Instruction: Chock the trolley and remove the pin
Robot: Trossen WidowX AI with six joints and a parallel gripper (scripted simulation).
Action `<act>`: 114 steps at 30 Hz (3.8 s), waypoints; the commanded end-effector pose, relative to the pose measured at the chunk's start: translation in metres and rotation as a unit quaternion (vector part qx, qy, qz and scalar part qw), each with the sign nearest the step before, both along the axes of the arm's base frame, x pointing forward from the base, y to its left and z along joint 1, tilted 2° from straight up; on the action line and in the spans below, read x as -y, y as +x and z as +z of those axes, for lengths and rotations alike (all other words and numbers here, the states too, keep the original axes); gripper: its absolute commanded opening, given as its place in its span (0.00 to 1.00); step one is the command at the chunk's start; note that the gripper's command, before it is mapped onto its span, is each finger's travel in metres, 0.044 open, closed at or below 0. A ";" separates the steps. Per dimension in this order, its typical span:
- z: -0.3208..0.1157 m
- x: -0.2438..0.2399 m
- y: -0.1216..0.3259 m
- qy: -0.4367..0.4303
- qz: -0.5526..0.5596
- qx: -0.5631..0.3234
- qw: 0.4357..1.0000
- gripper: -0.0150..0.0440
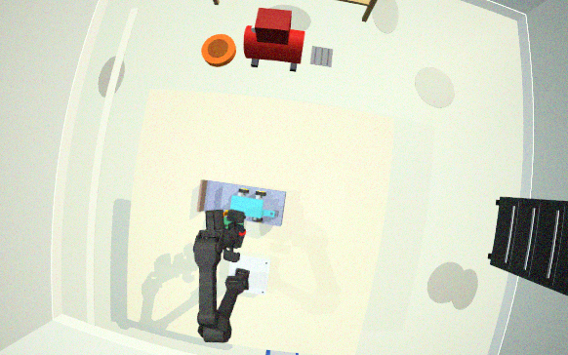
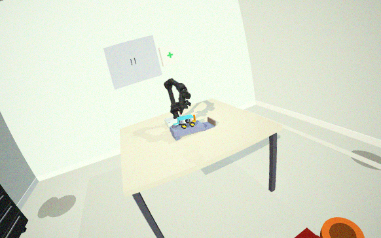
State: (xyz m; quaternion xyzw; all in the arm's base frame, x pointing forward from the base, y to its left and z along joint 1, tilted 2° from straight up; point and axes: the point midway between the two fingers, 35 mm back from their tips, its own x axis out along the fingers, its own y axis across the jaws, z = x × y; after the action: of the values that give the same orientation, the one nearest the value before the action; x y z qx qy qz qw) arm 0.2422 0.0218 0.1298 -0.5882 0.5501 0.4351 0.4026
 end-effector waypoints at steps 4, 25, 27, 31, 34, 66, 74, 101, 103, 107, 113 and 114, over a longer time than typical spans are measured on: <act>-0.005 -0.027 -0.003 0.002 -0.001 -0.001 1.000 0.25; -0.018 -0.093 -0.012 0.005 -0.001 -0.001 1.000 0.25; -0.018 -0.093 -0.012 0.007 0.009 -0.004 1.000 0.25; -0.018 -0.092 -0.012 0.017 0.063 -0.017 0.998 0.25; -0.018 -0.091 -0.012 0.025 0.108 -0.027 0.993 0.25; -0.018 -0.085 -0.012 0.094 0.547 -0.106 0.825 0.25; -0.017 -0.083 -0.011 0.104 0.643 -0.110 0.751 0.25; -0.037 -0.081 -0.028 0.109 0.697 -0.110 0.701 0.25; -0.040 -0.082 -0.028 0.120 0.698 -0.102 0.699 0.25; -0.051 -0.085 -0.028 0.153 0.701 -0.073 0.693 0.25; -0.070 -0.094 -0.028 0.171 0.702 -0.055 0.689 0.25; -0.072 -0.095 -0.028 0.172 0.702 -0.055 0.688 0.25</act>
State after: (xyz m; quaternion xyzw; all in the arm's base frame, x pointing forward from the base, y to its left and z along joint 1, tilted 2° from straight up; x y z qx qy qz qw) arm 0.2156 0.1124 0.0673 -0.7007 -0.0787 0.7082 0.0356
